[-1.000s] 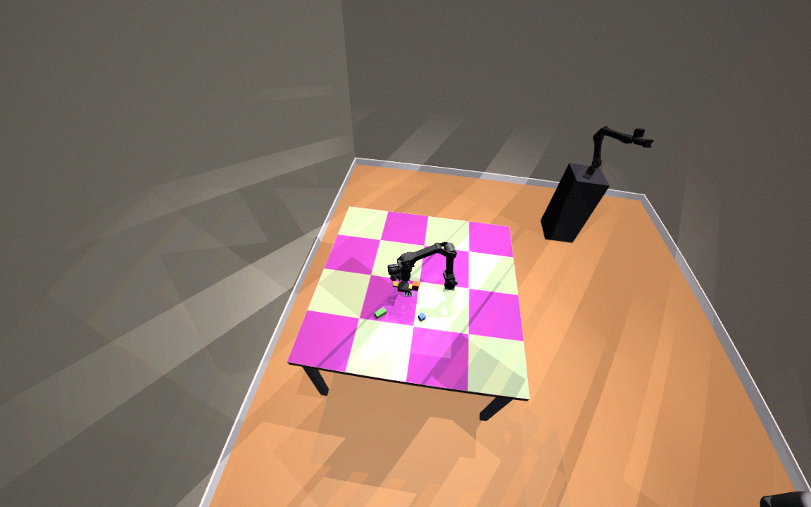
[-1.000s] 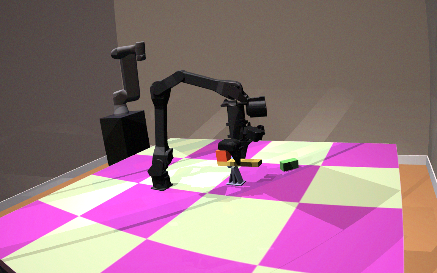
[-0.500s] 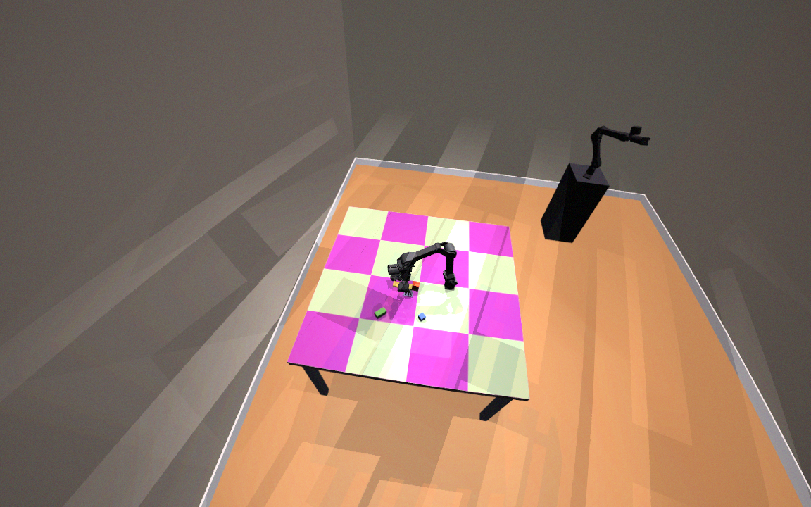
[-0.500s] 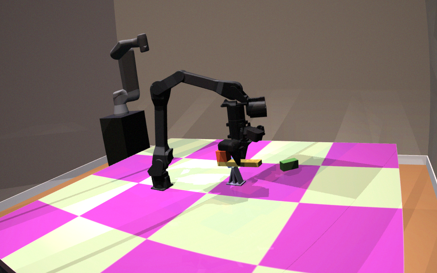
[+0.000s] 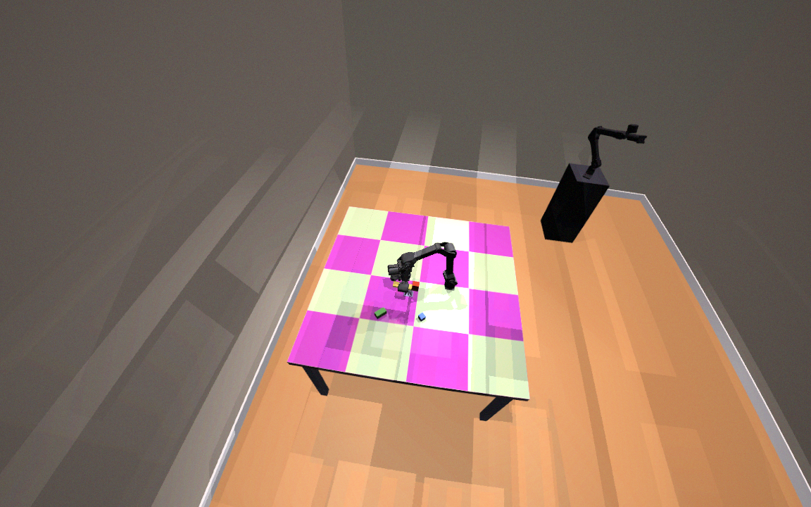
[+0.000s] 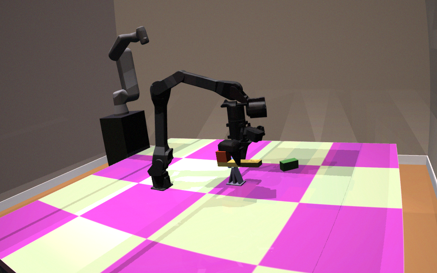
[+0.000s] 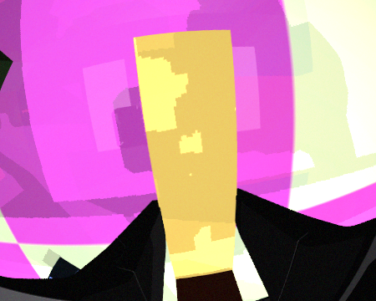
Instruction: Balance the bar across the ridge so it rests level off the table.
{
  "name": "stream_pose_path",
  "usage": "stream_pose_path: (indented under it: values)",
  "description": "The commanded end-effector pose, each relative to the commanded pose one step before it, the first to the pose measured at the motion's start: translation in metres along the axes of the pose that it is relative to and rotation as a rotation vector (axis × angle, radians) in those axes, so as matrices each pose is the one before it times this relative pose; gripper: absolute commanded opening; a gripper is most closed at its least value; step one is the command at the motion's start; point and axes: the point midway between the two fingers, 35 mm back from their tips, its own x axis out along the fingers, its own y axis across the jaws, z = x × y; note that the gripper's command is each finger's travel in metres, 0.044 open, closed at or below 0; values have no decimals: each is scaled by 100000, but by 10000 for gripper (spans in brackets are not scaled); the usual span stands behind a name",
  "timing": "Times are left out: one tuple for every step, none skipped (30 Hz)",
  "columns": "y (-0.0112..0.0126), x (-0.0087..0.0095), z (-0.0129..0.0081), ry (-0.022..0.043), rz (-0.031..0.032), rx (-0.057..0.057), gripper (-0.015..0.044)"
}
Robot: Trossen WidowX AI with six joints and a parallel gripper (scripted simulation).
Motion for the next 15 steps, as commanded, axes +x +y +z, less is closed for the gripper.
stream_pose_path:
  values:
    - [23, 80, 24, -55, 113, -287, 0]
    - [1, 8, 0, 0, 0, 0, 0]
    - [-2, 17, -1, 0, 0, 0, 0]
    - [0, 0, 0, 0, 0, 0, 0]
    - [0, 8, 0, 0, 0, 0, 0]
    - [0, 8, 0, 0, 0, 0, 0]
    - [1, 17, -1, 0, 0, 0, 0]
    - [0, 0, 0, 0, 0, 0, 0]
    - [-1, 8, 0, 0, 0, 0, 0]
    - [-1, 8, 0, 0, 0, 0, 0]
    - [1, 17, -1, 0, 0, 0, 0]
    - [0, 0, 0, 0, 0, 0, 0]
    - [1, 8, 0, 0, 0, 0, 0]
    - [1, 8, 0, 0, 0, 0, 0]
    - [-1, 17, -1, 0, 0, 0, 0]
